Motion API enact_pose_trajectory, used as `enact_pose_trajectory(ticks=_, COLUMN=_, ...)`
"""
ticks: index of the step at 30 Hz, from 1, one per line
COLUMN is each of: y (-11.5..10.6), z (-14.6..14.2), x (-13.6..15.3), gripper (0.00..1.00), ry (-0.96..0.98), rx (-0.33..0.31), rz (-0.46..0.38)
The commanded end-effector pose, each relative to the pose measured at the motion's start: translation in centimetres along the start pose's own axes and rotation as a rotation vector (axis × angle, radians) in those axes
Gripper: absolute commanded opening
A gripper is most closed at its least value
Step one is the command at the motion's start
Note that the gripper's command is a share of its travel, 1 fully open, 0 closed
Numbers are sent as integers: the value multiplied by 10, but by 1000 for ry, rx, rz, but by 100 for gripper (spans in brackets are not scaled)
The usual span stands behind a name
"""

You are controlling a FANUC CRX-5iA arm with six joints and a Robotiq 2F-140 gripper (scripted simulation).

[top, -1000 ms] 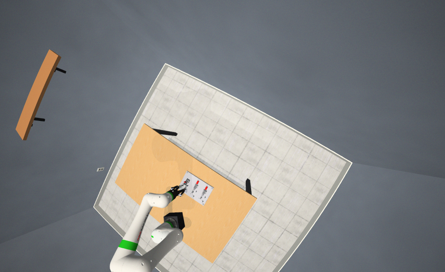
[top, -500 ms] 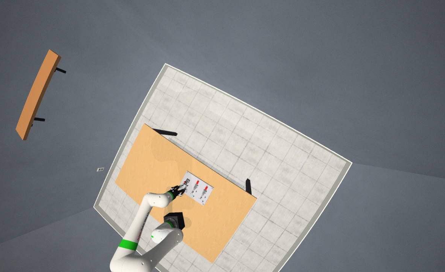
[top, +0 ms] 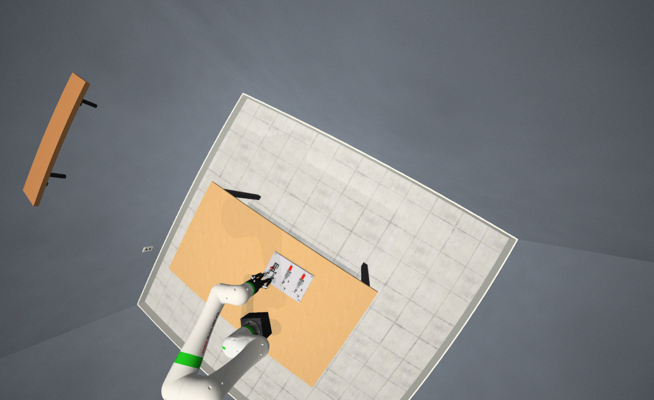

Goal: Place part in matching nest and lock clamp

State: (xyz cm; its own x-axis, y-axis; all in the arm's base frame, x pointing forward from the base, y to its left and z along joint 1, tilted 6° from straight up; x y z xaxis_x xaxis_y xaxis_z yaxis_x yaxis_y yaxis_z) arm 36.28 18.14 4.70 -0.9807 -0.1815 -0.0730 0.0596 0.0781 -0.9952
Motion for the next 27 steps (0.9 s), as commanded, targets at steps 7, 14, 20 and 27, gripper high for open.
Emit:
enact_pose_trajectory(ticks=7, y=2, z=1, x=0, gripper=0, ry=0, rx=0, rz=0)
enact_pose_trajectory(ticks=14, y=5, z=1, x=-1, gripper=0, ry=0, rx=0, rz=0)
enact_pose_trajectory(ticks=20, y=5, z=1, x=-1, gripper=0, ry=0, rx=0, rz=0)
enact_pose_trajectory(ticks=27, y=5, z=1, x=-1, gripper=0, ry=0, rx=0, rz=0)
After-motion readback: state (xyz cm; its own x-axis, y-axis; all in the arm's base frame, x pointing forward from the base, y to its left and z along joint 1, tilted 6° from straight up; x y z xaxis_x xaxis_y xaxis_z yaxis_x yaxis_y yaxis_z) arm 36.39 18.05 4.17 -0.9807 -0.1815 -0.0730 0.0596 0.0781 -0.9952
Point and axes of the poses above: the point where the finger pads meet when closed, its own y axis out along the fingers, its own z axis across the jaws, x = y × z, the point moved 7 cm from there along -y, back along the fingers, and after that the axes turned 3 degrees about y, right-handed, at the moved point
